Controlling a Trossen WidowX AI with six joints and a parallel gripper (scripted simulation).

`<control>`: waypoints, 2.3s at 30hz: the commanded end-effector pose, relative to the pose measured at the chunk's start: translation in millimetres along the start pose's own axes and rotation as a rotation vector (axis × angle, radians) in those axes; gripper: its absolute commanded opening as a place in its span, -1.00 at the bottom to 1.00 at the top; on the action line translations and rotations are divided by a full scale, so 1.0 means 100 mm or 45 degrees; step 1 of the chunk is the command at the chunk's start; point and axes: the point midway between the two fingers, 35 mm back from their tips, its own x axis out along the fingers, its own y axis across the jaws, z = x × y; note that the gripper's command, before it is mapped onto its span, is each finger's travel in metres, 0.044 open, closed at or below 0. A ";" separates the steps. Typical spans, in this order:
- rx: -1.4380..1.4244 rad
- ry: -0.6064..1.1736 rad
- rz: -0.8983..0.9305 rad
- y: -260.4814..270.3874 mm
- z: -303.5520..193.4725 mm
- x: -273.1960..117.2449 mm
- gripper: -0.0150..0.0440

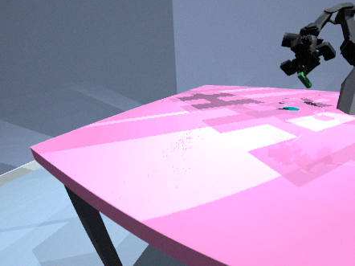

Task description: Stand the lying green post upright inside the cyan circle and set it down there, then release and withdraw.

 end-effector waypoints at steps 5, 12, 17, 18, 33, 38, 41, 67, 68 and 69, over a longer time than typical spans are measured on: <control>-0.019 -0.065 0.000 0.01 0.00 -0.01 -0.42; -0.037 -0.123 -0.008 0.00 0.01 -0.02 -0.42; -0.050 -0.163 -0.016 0.00 0.01 -0.03 -0.42; -0.053 -0.171 -0.018 0.00 0.01 -0.03 -0.42; -0.099 -0.292 -0.053 -0.01 0.02 -0.07 -0.42; -0.116 -0.331 -0.068 -0.02 0.02 -0.09 -0.42; -0.127 -0.354 -0.078 -0.02 0.02 -0.10 -0.42; -0.234 -0.543 -0.188 -0.04 0.03 -0.19 -0.42; -0.239 -0.550 -0.193 -0.04 0.03 -0.19 -0.42; -0.244 -0.556 -0.198 -0.04 0.03 -0.20 -0.42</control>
